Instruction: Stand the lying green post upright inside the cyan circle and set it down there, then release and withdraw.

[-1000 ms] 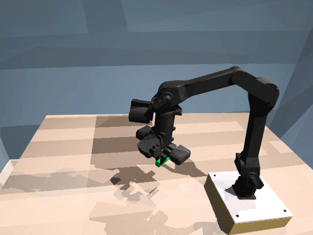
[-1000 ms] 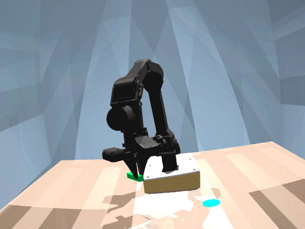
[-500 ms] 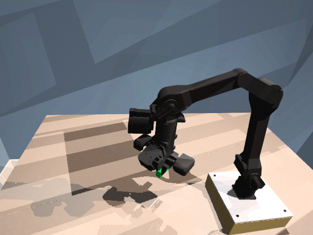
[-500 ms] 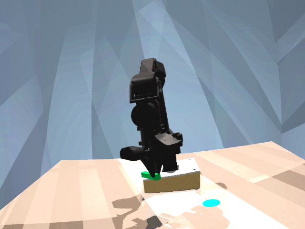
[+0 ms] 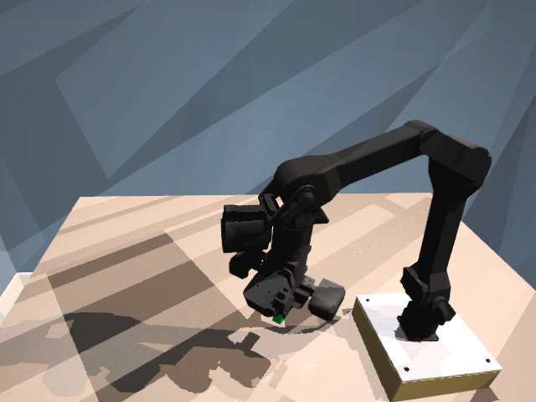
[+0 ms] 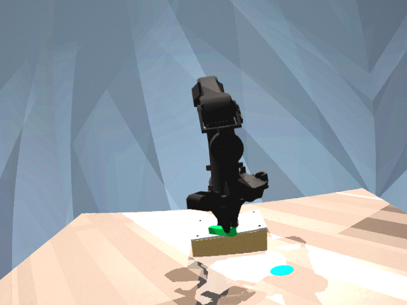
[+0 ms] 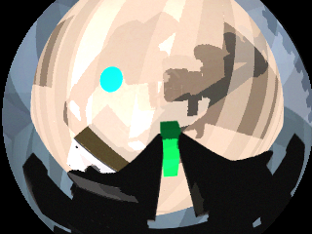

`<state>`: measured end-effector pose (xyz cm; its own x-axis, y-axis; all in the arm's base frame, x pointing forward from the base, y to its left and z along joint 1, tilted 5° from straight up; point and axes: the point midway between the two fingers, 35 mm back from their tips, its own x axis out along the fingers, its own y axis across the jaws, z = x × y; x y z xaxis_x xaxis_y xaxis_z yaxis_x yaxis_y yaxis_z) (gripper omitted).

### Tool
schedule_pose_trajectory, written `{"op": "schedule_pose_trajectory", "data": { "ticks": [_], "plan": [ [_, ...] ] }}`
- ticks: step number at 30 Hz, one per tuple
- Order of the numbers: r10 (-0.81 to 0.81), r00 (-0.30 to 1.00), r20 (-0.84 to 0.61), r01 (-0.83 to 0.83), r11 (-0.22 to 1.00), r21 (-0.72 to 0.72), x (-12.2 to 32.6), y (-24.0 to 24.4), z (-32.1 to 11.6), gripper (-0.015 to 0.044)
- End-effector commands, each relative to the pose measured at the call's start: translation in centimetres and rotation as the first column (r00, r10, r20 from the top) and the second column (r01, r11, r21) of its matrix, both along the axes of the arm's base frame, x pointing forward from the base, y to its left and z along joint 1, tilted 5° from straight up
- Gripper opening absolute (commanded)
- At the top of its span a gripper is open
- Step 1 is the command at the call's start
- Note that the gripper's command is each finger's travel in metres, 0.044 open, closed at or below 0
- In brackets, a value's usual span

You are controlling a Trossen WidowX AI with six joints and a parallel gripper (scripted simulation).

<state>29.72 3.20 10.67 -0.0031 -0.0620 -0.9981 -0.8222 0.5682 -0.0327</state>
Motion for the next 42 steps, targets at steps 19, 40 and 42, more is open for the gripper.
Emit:
{"op": "schedule_pose_trajectory", "data": {
  "ticks": [19, 40, 42],
  "plan": [
    [0.141, 0.990, -0.017, -0.141, 0.990, 0.007, -2.2, 6.4, -0.1, 0.0023],
    [0.279, 0.960, -0.030, -0.279, 0.960, 0.009, -5.5, 11.9, -0.2, 0.0023],
    [0.284, 0.958, -0.030, -0.284, 0.959, 0.009, -5.7, 12.0, -0.2, 0.0023]
  ]
}}
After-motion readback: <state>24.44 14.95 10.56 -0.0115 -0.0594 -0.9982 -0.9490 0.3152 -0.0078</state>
